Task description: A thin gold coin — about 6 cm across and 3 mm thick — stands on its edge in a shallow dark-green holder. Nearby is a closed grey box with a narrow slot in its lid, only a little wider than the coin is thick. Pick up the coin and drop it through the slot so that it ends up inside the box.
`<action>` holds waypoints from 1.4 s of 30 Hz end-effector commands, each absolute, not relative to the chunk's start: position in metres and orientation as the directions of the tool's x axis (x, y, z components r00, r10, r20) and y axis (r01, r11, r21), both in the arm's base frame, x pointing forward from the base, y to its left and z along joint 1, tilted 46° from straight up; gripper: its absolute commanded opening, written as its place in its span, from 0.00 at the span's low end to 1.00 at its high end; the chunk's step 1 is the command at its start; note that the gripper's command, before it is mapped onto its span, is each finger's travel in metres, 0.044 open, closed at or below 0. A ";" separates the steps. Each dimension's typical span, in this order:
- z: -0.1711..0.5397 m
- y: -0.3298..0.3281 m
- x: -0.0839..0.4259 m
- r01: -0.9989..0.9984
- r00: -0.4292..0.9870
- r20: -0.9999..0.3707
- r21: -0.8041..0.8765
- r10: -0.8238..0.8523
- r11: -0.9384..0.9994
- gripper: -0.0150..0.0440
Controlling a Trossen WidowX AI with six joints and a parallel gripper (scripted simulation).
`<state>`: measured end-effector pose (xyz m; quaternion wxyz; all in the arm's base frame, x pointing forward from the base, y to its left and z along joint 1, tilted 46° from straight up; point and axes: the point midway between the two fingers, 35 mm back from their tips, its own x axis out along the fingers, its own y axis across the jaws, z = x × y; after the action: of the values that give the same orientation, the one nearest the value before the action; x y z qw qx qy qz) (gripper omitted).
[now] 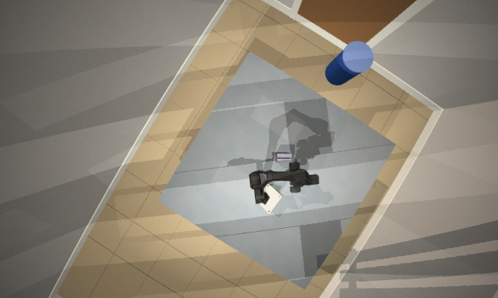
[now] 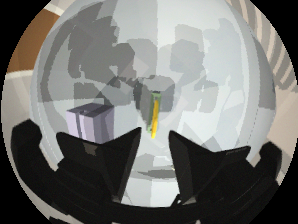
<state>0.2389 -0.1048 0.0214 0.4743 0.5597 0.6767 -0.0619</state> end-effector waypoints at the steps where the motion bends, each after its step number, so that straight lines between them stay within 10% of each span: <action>1: 0.016 -0.099 0.240 0.818 0.075 -0.708 0.446 0.702 0.363 0.53; 42: -0.027 -0.055 0.243 0.817 0.075 -0.706 0.449 0.704 0.362 0.48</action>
<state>0.2435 -0.0585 -0.0251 0.4733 0.5601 0.6772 -0.0605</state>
